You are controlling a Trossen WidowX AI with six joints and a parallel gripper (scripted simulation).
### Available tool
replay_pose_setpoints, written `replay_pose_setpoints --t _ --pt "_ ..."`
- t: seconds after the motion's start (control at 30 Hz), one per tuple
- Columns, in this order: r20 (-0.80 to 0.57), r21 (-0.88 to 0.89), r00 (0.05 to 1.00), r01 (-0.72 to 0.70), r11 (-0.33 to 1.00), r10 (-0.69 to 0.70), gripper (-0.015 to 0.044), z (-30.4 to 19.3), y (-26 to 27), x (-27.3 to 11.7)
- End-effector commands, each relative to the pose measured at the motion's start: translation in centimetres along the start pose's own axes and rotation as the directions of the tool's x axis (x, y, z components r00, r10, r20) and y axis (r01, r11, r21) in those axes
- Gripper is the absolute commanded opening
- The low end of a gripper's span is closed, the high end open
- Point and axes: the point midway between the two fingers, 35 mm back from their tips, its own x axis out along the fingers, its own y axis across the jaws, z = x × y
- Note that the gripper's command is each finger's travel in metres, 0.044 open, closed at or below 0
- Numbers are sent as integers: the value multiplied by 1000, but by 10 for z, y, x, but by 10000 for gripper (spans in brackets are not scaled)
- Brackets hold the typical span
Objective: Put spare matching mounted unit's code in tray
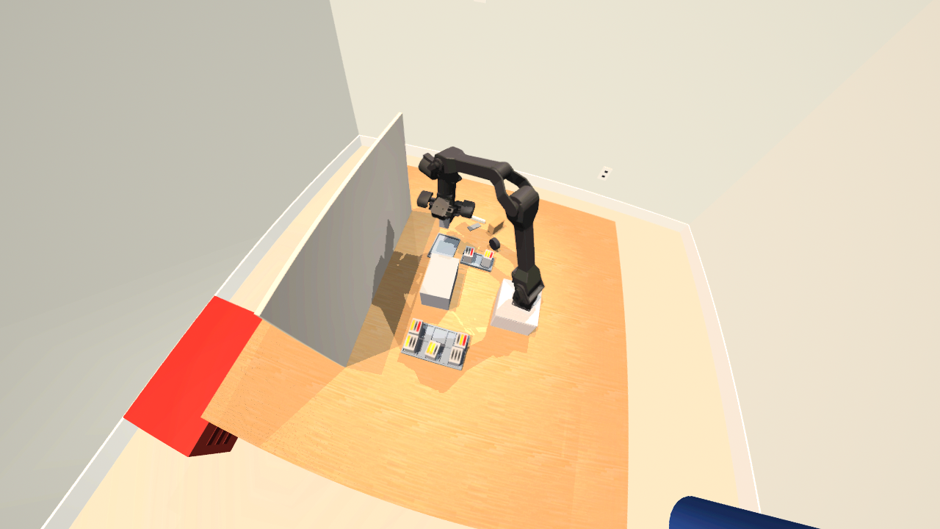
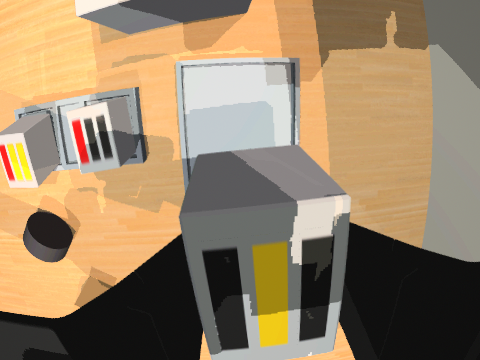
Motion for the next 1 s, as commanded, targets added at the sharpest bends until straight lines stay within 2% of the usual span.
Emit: replay_pose_setpoints --t 0.0,0.97 --pt "4 -18 1000 4 1000 -4 0 -3 -2 1" --pt "4 -18 1000 4 1000 -4 0 -6 -7 34"
